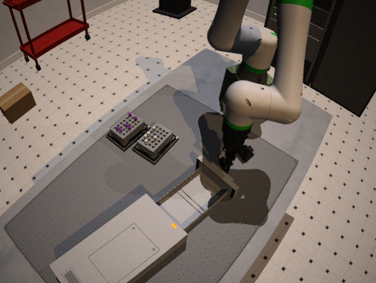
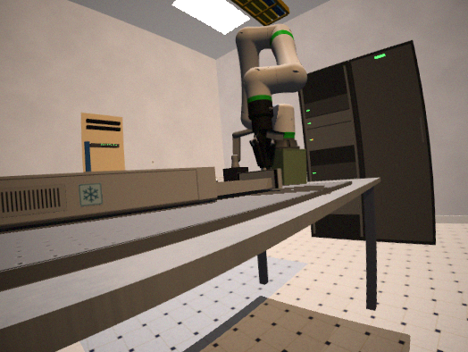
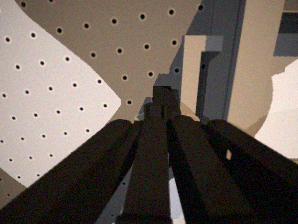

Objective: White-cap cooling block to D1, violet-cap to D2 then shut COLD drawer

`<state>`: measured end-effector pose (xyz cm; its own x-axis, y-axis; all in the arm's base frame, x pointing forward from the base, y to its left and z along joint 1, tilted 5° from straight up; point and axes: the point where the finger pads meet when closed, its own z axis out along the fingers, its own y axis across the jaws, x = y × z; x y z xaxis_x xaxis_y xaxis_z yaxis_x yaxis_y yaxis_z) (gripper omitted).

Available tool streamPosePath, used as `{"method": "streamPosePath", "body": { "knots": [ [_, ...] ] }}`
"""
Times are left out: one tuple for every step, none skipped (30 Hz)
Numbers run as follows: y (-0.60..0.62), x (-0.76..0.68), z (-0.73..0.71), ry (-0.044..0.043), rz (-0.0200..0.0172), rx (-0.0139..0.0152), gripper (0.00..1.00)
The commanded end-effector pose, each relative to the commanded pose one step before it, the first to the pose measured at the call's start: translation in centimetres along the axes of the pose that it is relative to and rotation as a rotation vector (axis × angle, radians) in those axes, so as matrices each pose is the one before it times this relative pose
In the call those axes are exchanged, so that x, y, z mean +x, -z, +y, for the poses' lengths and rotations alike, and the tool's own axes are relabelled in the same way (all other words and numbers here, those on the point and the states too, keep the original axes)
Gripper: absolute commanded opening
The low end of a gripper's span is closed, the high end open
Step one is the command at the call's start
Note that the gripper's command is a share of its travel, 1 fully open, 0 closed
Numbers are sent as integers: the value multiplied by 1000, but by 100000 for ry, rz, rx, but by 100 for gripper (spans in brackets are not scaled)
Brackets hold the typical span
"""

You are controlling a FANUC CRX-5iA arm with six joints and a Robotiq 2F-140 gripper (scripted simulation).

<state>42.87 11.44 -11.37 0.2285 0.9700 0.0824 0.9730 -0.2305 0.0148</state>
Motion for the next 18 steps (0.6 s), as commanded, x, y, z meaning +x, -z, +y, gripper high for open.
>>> {"method": "streamPosePath", "body": {
  "knots": [
    [64,43,451,35,87,-142,10],
    [0,0,133,0,0,-1,10],
    [0,0,134,0,0,-1,10],
    [0,0,134,0,0,-1,10],
    [0,0,134,0,0,-1,10],
    [0,0,134,0,0,0,10],
    [0,0,134,0,0,0,10],
    [0,0,134,0,0,0,10],
    [0,0,134,0,0,0,10],
    [0,0,134,0,0,0,10],
    [0,0,134,0,0,0,10],
    [0,0,134,0,0,0,10],
    [0,0,134,0,0,0,10],
    [0,0,0,0,0,0,10],
    [0,0,0,0,0,0,10],
    [0,0,126,-1,-1,-5,10],
    [0,0,142,1,1,4,10],
    [0,0,133,0,0,-1,10]
  ]
}}
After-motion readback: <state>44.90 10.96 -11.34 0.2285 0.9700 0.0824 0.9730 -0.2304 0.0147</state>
